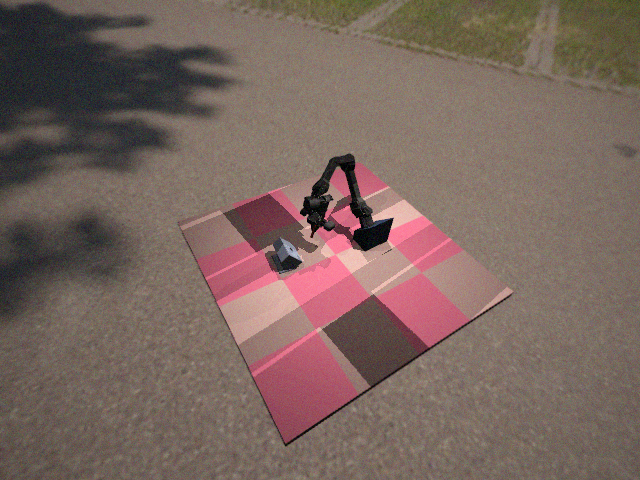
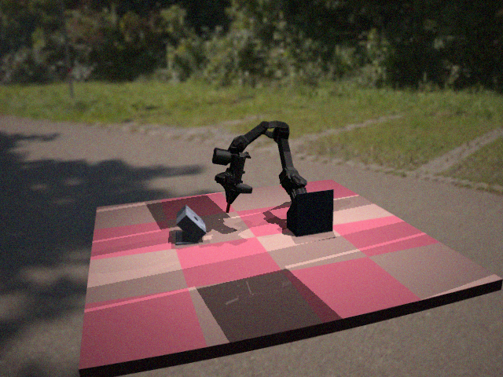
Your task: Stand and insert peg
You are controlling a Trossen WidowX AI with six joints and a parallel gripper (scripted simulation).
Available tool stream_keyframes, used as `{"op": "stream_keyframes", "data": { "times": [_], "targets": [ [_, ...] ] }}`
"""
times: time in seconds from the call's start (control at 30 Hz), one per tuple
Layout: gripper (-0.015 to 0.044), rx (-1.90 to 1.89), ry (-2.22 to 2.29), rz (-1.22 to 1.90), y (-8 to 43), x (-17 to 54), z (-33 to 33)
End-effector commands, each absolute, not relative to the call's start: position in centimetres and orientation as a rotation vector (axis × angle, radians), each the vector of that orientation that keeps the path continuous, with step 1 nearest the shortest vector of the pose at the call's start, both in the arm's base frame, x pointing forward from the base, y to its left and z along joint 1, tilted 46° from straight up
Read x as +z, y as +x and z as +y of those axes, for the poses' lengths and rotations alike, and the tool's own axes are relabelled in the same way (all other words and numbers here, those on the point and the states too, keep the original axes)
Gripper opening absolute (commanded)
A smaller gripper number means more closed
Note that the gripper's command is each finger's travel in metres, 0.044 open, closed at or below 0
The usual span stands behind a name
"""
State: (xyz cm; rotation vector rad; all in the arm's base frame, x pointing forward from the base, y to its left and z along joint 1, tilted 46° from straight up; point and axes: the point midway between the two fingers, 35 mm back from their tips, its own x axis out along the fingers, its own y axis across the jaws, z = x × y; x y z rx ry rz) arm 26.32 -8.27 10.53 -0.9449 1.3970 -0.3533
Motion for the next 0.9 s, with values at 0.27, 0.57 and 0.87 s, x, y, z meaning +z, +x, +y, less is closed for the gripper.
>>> {"op": "stream_keyframes", "data": {
  "times": [0.27, 0.57, 0.87],
  "targets": [
    [0.0000, -0.322, -1.009, 1.337, 27.0, 9.9, -7.7],
    [0.0000, -0.302, -1.050, 1.288, 27.7, 9.7, -7.3],
    [0.0000, -0.285, -1.091, 1.240, 28.2, 9.5, -6.8]
  ]
}}
